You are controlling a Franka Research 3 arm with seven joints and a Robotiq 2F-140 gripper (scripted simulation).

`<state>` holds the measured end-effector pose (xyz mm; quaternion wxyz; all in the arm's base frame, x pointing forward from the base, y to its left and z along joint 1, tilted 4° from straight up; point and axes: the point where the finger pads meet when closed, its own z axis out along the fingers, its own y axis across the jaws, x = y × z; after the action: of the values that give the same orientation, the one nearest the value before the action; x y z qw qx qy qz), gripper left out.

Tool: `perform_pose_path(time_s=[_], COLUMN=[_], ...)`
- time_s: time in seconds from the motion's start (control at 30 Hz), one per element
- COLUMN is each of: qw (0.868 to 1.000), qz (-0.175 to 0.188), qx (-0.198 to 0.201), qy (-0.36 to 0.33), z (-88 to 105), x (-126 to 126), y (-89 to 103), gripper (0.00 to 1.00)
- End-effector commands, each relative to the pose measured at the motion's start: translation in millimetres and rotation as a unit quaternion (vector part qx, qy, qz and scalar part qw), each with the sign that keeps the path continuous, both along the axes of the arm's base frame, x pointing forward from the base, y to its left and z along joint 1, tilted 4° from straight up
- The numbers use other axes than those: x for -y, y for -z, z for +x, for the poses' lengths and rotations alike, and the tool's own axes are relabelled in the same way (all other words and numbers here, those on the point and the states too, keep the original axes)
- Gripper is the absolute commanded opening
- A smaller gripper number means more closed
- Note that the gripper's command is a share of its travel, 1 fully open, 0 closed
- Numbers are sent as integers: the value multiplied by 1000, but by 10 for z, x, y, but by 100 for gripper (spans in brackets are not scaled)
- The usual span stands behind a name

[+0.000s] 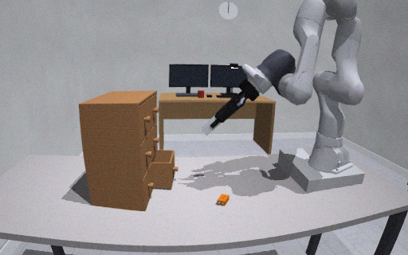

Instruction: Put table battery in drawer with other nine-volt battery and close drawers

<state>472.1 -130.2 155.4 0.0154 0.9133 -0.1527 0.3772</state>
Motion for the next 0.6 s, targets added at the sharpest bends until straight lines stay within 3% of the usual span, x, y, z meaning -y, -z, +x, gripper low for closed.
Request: perform_pose_path(time_s=[0.0,0.57], qw=[1000,999], qz=[-10,0], qx=[-6,-37], qy=[-6,-8], z=[-17,-96], x=[10,-8], y=[14,-71], gripper=[20,20])
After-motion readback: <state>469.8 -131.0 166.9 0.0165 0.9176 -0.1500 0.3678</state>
